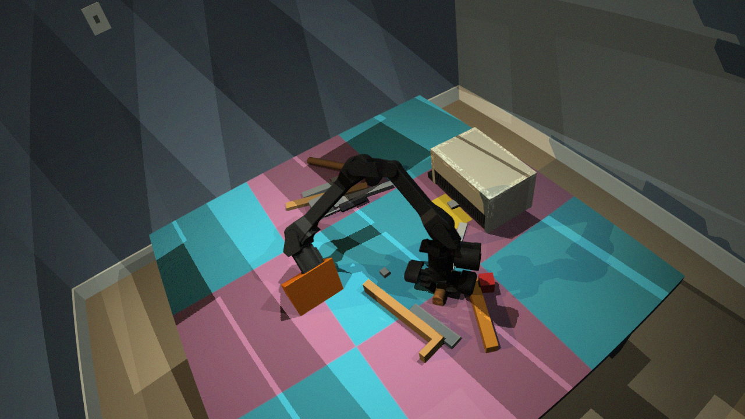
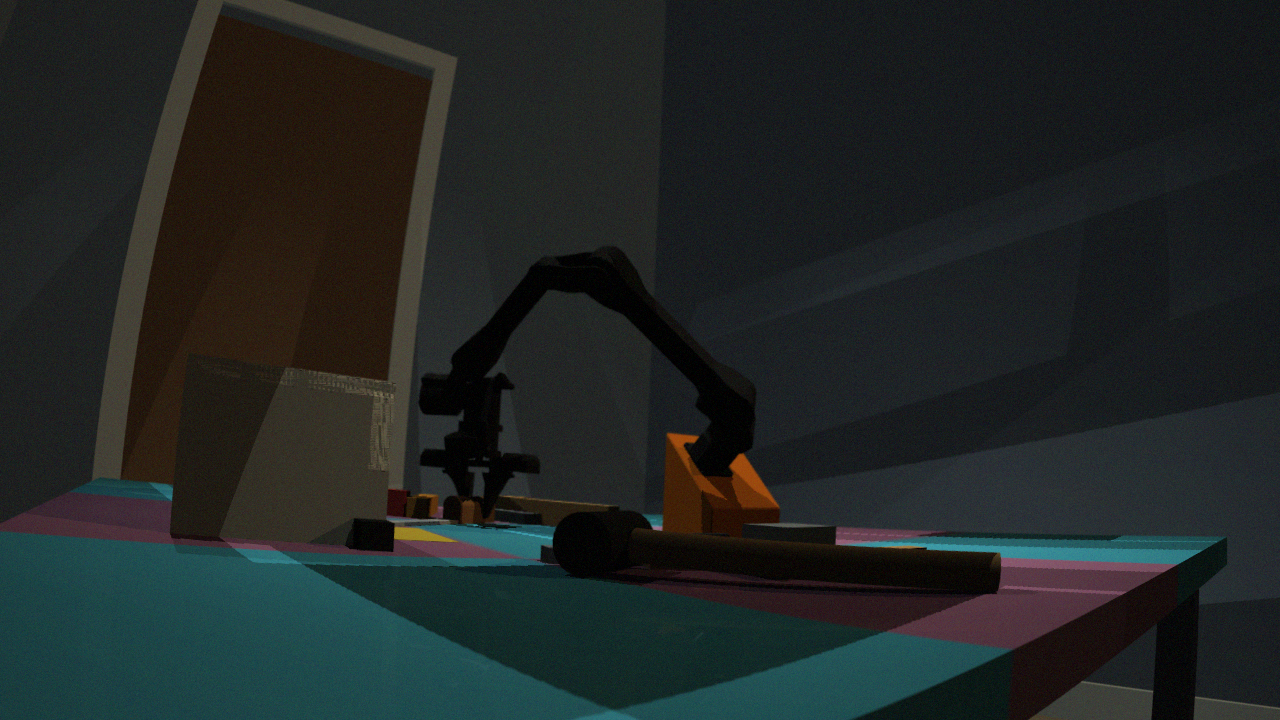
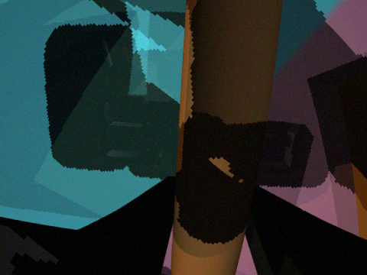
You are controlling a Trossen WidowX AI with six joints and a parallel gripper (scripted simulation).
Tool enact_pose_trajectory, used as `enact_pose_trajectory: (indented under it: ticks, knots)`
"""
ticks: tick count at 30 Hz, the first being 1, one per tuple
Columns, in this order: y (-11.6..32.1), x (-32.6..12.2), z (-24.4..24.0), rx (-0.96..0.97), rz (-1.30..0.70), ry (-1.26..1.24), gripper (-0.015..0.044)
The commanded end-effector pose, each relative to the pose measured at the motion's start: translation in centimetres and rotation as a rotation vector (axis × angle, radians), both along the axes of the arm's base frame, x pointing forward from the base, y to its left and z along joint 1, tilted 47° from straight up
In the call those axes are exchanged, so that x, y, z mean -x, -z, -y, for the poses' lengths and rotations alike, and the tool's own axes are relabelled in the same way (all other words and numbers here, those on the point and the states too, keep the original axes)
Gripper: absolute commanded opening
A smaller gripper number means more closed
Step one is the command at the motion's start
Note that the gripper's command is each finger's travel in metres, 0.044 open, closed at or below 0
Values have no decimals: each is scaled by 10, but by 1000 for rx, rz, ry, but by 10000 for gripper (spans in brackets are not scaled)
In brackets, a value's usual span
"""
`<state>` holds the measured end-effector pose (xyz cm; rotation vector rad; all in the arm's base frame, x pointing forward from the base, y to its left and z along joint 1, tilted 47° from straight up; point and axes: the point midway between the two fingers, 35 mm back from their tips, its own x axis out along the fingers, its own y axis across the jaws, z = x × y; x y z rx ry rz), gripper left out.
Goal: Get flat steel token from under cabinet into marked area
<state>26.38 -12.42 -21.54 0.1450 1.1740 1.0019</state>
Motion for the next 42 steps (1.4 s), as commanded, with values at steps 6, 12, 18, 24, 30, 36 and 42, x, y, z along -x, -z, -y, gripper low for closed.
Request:
enact_pose_trajectory:
  ticks: [6, 12, 18, 24, 30, 36, 42]
  knots:
    - [-8, -13, -3, 4, 4, 1, 0]
    - [-5, -11, -5, 1, 3, -3, 105]
    - [-5, -11, -5, 1, 3, -3, 200]
    - [-5, -10, -5, 5, 5, 0, 270]
    - [-6, -10, -5, 5, 5, 0, 270]
    - [-4, -9, -5, 5, 5, 0, 270]
    - [-5, -10, -5, 4, 7, -2, 165]
